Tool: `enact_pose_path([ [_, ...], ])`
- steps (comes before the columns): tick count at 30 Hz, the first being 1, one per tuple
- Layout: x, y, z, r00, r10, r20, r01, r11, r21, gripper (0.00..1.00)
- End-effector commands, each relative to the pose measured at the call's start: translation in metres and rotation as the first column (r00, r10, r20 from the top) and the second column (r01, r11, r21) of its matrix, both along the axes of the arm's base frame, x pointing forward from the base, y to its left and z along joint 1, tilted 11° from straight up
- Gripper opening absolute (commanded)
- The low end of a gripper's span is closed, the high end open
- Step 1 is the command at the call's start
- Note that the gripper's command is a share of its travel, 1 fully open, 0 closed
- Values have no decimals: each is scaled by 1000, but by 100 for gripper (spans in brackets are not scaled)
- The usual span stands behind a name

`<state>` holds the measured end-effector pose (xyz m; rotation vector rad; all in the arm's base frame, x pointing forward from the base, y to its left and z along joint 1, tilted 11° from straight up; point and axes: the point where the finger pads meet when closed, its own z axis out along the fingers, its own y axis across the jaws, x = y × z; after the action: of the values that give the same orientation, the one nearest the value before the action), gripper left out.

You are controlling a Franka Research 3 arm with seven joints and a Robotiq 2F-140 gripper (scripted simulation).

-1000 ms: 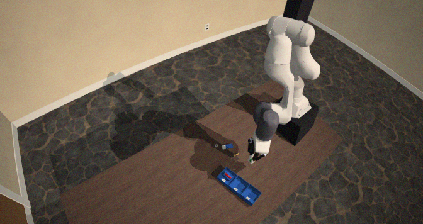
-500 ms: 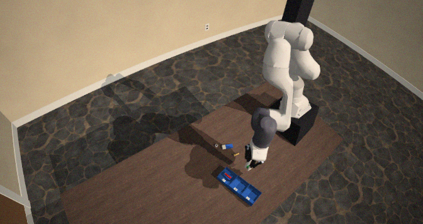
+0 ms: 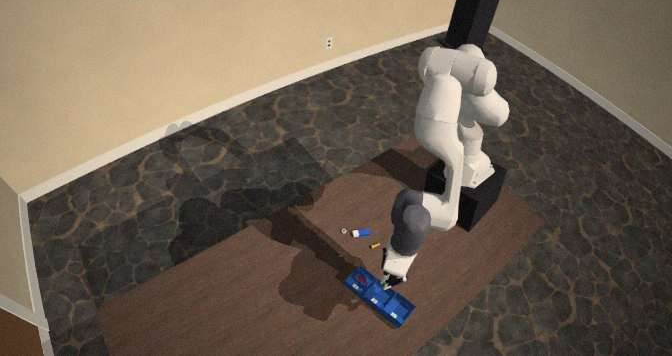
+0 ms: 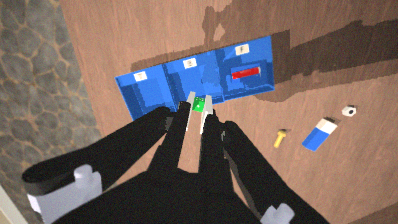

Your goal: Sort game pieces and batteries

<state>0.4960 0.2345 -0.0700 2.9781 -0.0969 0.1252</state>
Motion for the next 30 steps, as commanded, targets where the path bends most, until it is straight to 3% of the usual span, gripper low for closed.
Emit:
enact_pose_path([
  [1, 14, 8, -3, 988, -155, 20, 155, 988, 2, 7],
  [7, 15, 9, -3, 974, -224, 35, 223, 975, 16, 7],
  [24, 15, 8, -3, 868, -493, 64, 491, 870, 46, 7],
  [30, 15, 8, -3, 794, -604, 76, 601, 797, 62, 7],
])
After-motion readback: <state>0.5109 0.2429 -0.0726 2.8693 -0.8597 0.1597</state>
